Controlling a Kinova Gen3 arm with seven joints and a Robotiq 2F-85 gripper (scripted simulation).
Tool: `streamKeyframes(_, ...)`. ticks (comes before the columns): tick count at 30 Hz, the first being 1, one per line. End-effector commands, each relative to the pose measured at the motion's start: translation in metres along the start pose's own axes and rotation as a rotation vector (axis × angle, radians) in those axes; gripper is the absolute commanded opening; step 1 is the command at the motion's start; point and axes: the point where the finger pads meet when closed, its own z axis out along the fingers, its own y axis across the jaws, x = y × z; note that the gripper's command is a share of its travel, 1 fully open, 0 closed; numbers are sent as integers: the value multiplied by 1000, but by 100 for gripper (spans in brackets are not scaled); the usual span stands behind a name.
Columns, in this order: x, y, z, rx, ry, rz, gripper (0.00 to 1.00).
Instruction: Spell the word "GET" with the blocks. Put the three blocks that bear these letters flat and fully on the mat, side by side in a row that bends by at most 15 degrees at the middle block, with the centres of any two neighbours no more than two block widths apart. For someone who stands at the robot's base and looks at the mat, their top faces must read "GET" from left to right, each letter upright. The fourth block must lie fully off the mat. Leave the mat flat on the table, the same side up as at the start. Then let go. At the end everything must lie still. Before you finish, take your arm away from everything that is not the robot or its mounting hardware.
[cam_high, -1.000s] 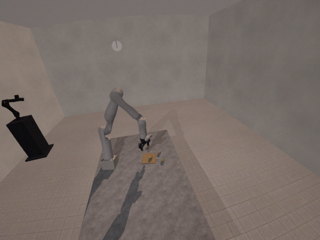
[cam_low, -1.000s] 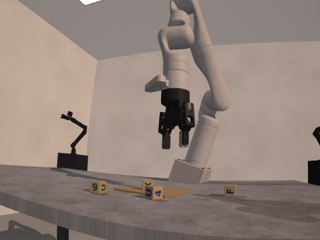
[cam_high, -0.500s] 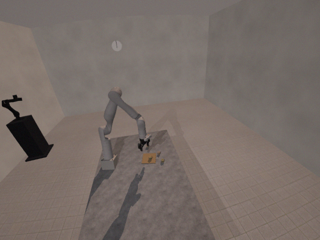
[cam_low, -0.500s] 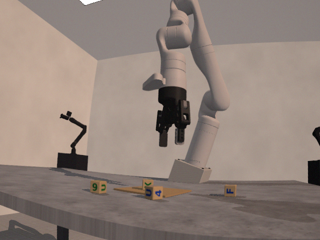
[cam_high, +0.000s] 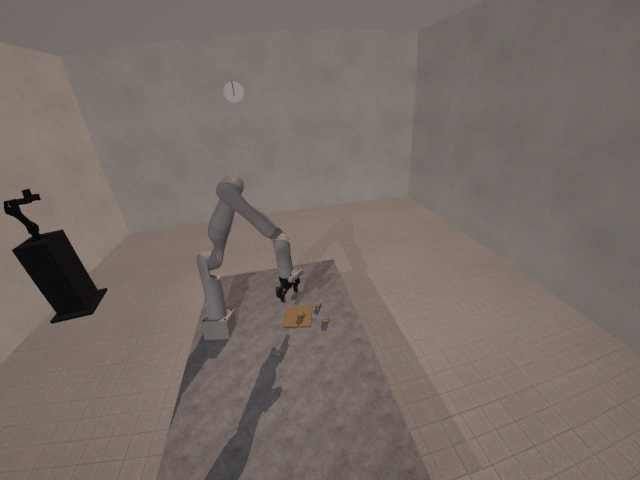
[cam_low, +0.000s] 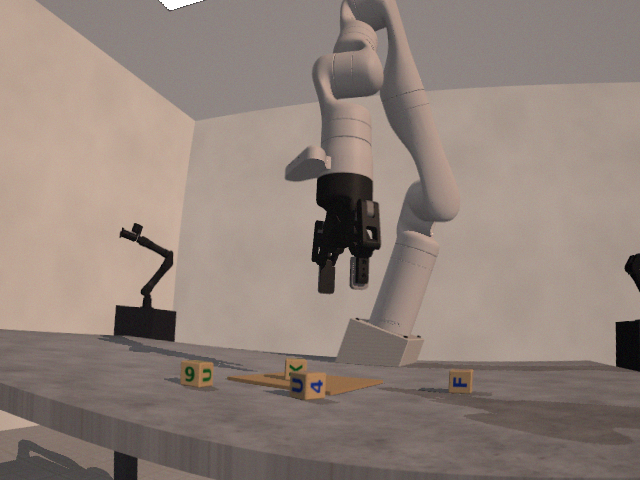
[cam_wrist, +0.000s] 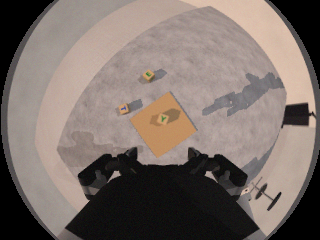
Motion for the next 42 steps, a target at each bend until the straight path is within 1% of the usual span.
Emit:
streamKeyframes(1,0,0,0,0,1,0,100)
streamKeyframes(23,0,0,0,0,1,0,100)
streamKeyframes(28,4,-2,0,1,1,-1,100)
streamKeyframes(30,14,-6,0,2,2,-2,100)
streamKeyframes(32,30,-13,0,4,2,-4,100)
streamKeyframes(36,75,-29,1,6,2,-5,100)
streamKeyframes(39,106,-36,2,4,2,-3,100)
streamKeyframes(42,122,-39,3,1,2,0,100)
